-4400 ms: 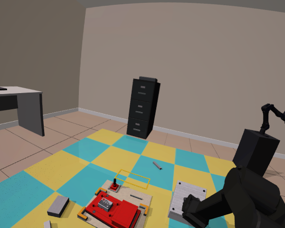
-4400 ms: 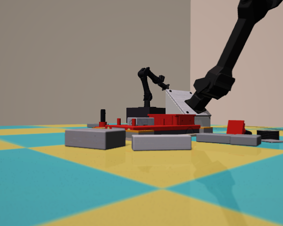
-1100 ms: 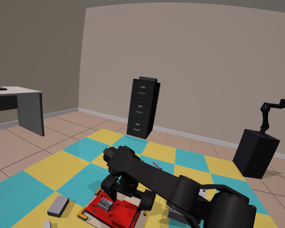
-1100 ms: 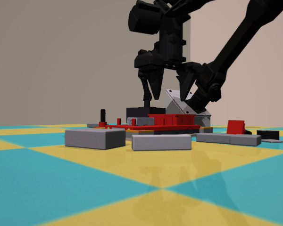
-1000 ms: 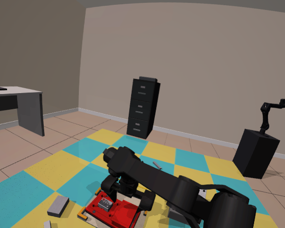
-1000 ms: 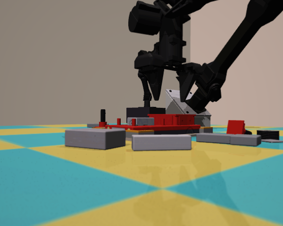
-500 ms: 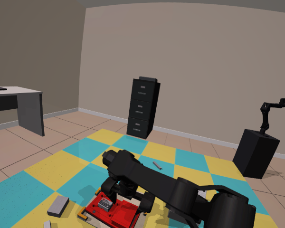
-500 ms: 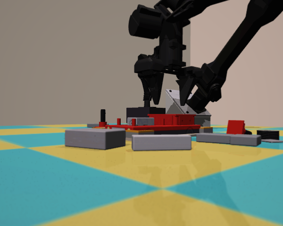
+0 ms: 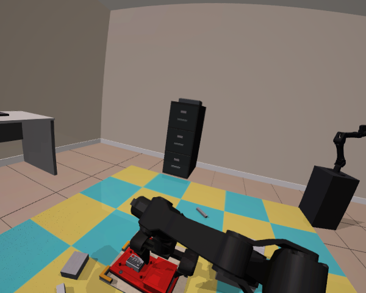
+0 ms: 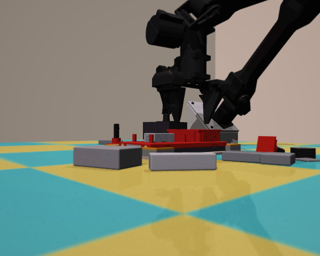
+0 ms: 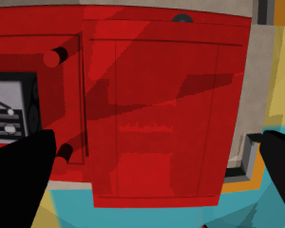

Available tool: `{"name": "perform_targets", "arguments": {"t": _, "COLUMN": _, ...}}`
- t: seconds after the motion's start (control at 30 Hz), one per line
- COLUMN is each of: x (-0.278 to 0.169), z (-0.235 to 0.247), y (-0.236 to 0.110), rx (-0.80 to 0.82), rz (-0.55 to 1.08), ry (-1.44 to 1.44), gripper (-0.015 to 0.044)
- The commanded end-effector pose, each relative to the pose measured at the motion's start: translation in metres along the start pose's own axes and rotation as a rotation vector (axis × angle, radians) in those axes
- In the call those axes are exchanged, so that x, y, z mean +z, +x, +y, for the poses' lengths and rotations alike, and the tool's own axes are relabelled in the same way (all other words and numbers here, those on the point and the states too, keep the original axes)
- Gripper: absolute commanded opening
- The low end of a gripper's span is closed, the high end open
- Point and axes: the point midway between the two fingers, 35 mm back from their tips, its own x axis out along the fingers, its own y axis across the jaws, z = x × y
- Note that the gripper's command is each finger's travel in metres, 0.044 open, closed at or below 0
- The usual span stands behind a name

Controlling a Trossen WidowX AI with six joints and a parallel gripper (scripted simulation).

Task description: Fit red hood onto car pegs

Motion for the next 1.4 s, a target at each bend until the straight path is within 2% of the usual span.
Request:
{"name": "perform_targets", "arguments": {"t": 0.0, "x": -0.001, "z": -0.001, "y": 0.003, "rx": -0.001, "rz": 0.007, "ry": 0.005, "gripper": 0.044}}
{"name": "perform_targets", "arguments": {"t": 1.37, "x": -0.001, "z": -0.002, "y": 0.023, "rx": -0.001, "rz": 0.008, "ry": 0.005, "gripper": 0.044}}
